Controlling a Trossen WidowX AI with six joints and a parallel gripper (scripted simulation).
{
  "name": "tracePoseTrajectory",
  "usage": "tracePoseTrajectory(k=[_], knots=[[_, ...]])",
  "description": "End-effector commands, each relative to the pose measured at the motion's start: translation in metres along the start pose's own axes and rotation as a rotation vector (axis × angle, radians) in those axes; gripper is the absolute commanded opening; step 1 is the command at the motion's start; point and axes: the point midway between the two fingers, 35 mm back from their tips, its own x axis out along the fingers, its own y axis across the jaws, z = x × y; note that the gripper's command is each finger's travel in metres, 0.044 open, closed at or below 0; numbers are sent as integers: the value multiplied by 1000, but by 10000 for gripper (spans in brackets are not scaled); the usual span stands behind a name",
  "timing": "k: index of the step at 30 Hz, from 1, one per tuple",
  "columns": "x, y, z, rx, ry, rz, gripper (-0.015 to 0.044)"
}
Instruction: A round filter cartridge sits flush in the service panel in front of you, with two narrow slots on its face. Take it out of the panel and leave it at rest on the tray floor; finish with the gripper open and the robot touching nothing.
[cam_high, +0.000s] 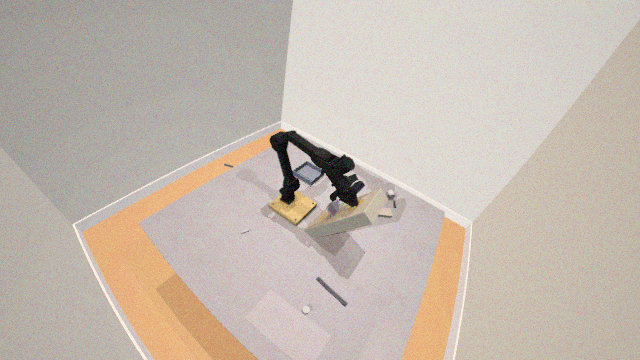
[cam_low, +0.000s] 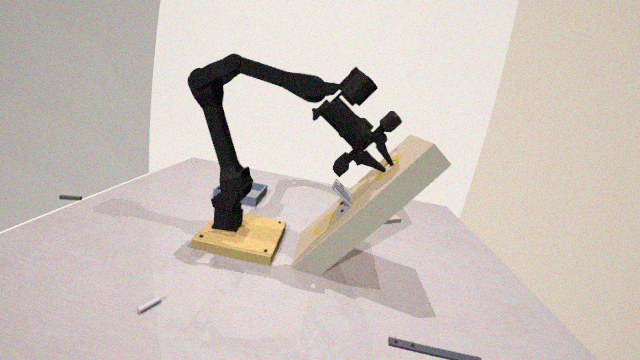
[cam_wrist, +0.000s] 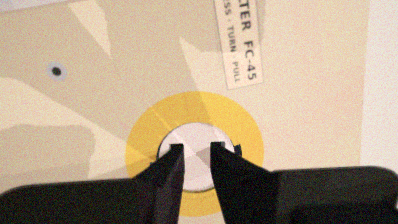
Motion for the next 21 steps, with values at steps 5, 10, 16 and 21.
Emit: tracePoseTrajectory(k=[5,10,16,21], knots=[[3,-1,0,-304,4,-2,0],[3,-1,-1,-285,4,-2,0],[-28,-3,0,-251,4,0,0],[-58,-2,0,-219,4,2,0]])
